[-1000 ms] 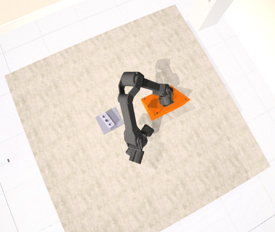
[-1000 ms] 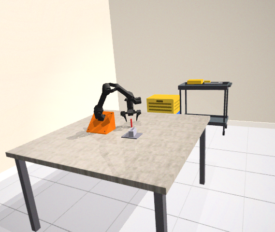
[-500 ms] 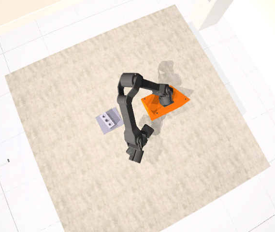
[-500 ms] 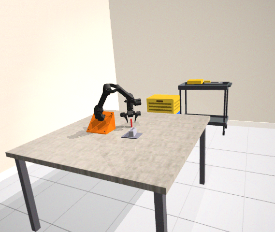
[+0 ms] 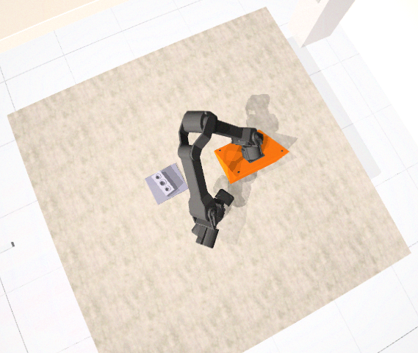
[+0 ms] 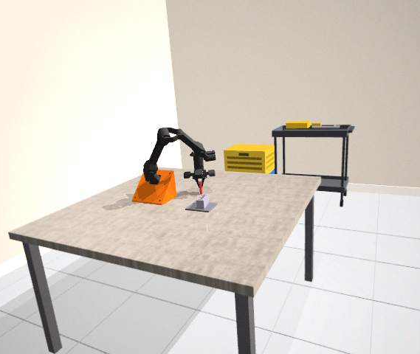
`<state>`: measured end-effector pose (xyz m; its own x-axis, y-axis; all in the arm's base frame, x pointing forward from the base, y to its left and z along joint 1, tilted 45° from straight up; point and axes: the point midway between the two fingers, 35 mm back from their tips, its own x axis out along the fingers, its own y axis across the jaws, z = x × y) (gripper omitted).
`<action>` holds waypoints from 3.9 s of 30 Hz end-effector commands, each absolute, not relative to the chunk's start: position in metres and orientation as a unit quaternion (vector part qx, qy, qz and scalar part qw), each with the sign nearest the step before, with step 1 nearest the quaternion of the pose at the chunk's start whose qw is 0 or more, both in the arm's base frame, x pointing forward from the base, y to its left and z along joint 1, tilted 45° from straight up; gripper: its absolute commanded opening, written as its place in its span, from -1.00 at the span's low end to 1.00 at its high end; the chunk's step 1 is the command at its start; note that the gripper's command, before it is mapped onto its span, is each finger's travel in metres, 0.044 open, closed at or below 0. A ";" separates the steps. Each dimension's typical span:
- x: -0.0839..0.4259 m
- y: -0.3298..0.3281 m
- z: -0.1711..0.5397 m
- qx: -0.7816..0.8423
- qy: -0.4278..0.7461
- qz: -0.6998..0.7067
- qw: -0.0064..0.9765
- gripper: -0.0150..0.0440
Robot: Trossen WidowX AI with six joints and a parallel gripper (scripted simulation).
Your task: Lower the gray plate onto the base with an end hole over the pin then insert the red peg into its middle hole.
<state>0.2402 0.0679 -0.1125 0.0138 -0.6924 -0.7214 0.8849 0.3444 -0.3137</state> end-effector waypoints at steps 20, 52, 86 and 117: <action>0.245 0.109 -0.076 0.113 0.425 -0.558 0.704 -0.49; 0.283 0.097 -0.033 0.117 0.433 -0.551 0.704 -0.49; 0.329 0.042 0.022 0.123 0.433 -0.552 0.702 -0.49; 0.356 -0.021 0.079 0.109 0.419 -0.561 0.705 -0.49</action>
